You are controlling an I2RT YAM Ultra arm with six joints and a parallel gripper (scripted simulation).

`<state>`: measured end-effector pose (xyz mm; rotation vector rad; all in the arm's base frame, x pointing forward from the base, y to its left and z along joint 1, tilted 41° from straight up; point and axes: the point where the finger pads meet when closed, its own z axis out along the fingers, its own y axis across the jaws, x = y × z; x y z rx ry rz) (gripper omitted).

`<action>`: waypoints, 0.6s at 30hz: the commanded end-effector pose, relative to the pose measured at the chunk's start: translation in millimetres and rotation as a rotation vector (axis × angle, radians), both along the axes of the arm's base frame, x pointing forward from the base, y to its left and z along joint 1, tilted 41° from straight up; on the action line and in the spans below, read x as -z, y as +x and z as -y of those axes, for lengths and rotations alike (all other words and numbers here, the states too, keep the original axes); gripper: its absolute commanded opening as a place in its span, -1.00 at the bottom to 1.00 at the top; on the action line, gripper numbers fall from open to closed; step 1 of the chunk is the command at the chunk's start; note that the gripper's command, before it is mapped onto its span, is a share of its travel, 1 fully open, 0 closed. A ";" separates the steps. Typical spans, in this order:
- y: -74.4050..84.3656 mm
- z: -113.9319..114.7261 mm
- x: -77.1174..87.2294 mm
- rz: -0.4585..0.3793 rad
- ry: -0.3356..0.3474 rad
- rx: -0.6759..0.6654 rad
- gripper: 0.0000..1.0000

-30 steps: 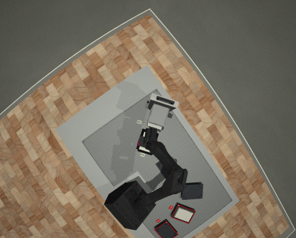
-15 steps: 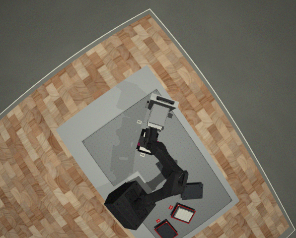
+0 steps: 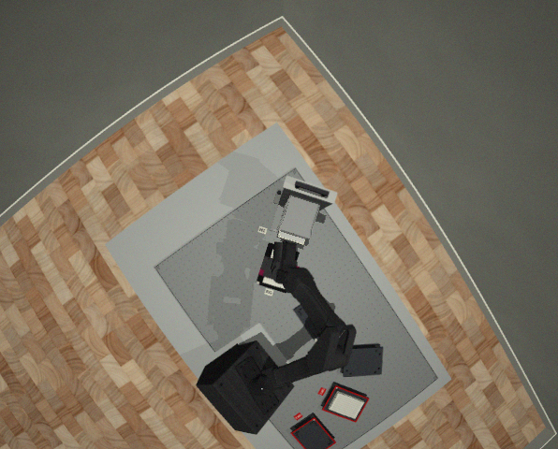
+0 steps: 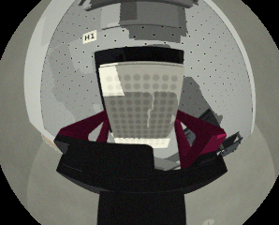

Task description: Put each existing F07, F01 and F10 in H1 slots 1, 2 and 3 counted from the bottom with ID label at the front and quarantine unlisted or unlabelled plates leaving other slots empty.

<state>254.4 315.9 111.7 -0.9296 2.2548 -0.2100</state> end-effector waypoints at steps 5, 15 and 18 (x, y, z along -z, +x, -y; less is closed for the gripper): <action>-9.2 -3.2 -10.3 0.006 0.012 -0.012 0.72; -14.4 -2.3 -16.3 0.006 0.012 -0.012 0.72; -16.4 -1.9 -18.5 0.006 0.012 -0.012 0.72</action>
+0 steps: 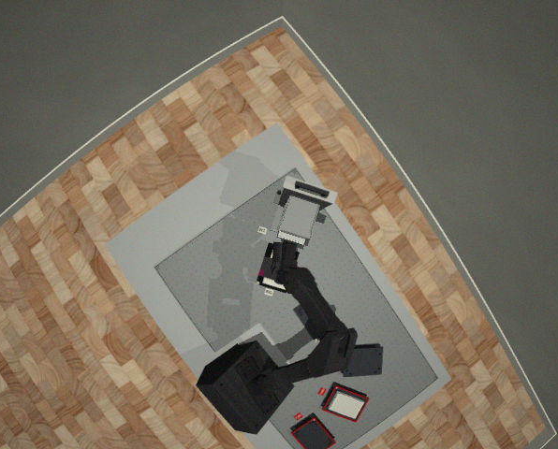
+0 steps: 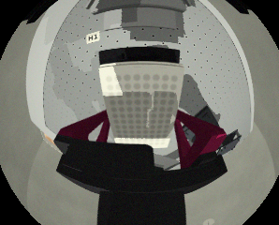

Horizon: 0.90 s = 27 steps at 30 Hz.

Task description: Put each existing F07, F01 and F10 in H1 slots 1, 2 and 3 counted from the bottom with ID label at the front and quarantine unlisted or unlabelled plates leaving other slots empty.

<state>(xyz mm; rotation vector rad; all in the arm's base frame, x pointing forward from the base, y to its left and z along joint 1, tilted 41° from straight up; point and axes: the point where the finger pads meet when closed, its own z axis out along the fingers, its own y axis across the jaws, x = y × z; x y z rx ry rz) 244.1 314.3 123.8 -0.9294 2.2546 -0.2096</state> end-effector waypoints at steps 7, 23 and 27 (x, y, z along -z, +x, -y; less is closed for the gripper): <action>-10.6 -2.6 -11.7 0.005 0.012 -0.012 0.72; -19.8 -1.0 -22.1 0.005 0.012 -0.012 0.72; -22.2 -0.5 -24.8 0.005 0.012 -0.012 0.72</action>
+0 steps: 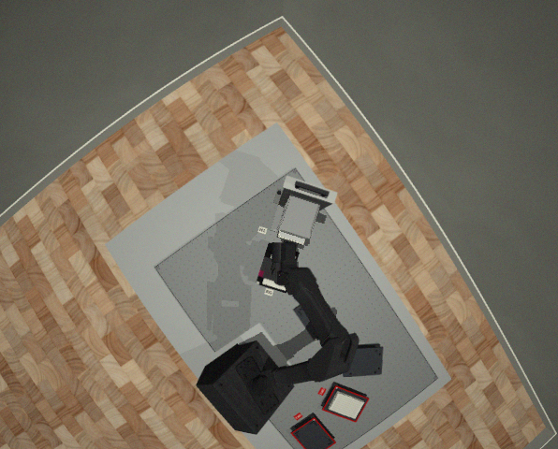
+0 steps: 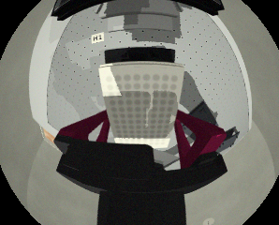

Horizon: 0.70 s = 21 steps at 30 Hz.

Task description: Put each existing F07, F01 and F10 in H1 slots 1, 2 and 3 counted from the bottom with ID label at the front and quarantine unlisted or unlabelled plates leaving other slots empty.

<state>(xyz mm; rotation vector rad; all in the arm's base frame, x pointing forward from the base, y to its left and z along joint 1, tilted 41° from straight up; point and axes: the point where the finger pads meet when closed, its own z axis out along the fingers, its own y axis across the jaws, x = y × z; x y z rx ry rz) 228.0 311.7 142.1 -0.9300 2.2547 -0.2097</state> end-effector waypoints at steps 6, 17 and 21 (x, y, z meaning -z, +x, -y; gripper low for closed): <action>-14.7 -1.6 -16.6 0.005 0.012 -0.012 0.72; -32.0 1.6 -36.6 0.005 0.012 -0.012 0.72; -37.2 2.5 -42.5 0.004 0.012 -0.012 0.72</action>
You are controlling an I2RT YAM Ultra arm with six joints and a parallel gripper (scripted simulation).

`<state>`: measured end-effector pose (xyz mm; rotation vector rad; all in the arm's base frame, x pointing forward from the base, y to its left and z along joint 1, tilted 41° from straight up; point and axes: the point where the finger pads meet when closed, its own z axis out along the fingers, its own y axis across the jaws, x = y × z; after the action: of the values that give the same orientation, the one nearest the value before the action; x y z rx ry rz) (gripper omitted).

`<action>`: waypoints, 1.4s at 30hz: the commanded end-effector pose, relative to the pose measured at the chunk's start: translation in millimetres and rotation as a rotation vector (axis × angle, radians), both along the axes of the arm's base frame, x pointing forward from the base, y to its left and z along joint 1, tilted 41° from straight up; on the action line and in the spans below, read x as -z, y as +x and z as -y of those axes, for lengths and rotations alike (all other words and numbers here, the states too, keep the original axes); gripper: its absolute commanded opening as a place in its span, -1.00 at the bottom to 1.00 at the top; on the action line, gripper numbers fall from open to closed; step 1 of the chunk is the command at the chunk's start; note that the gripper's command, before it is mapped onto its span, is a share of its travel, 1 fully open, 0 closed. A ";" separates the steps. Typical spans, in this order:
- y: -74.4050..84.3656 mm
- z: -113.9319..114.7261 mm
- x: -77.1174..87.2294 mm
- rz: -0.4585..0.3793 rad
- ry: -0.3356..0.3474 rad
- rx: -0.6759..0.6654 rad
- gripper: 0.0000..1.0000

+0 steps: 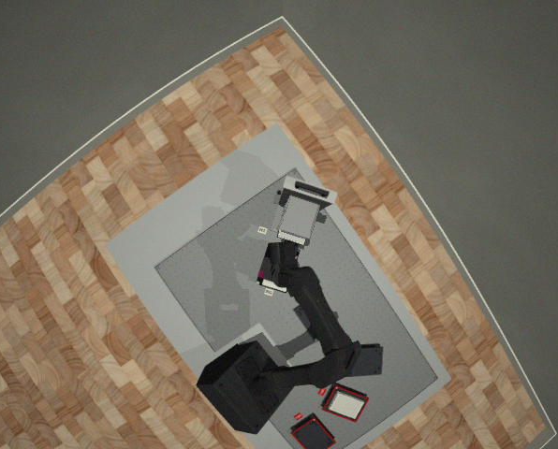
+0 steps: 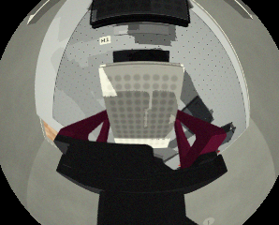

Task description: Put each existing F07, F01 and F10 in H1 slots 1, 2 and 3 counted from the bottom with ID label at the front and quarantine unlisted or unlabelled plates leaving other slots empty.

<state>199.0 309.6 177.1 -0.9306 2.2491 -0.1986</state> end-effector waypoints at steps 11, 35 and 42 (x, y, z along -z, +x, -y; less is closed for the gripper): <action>-27.2 3.9 -29.5 0.002 0.004 -0.007 0.72; -32.5 29.6 -57.7 -0.014 0.090 0.094 0.72; -21.4 49.2 -64.2 -0.027 0.165 0.182 0.72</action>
<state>177.5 263.7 234.5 -0.6980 2.3300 -0.1242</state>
